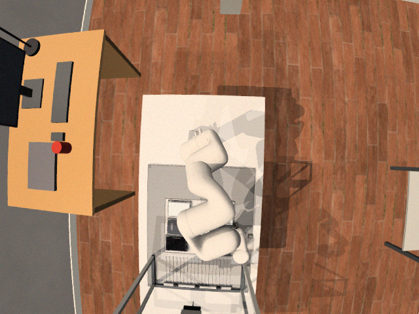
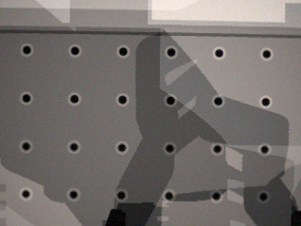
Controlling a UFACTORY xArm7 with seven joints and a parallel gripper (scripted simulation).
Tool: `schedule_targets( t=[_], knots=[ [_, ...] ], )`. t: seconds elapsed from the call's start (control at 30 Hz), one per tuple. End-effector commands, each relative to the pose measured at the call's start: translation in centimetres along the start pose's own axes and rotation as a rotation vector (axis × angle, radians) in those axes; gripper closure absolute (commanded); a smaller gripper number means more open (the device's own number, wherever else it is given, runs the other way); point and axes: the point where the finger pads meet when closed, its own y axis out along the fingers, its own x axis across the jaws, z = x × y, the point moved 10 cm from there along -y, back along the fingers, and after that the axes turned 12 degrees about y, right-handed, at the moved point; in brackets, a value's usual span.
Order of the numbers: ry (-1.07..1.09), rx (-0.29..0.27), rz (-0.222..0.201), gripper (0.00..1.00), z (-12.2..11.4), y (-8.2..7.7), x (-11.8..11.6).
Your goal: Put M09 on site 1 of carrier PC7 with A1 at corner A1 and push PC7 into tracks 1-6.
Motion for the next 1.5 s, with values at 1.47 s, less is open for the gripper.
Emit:
schedule_targets(
  t=[1.47],
  knots=[
    [0.0, 0.003, -0.004, 0.0, 1.9, -0.2, -0.3]
  ],
)
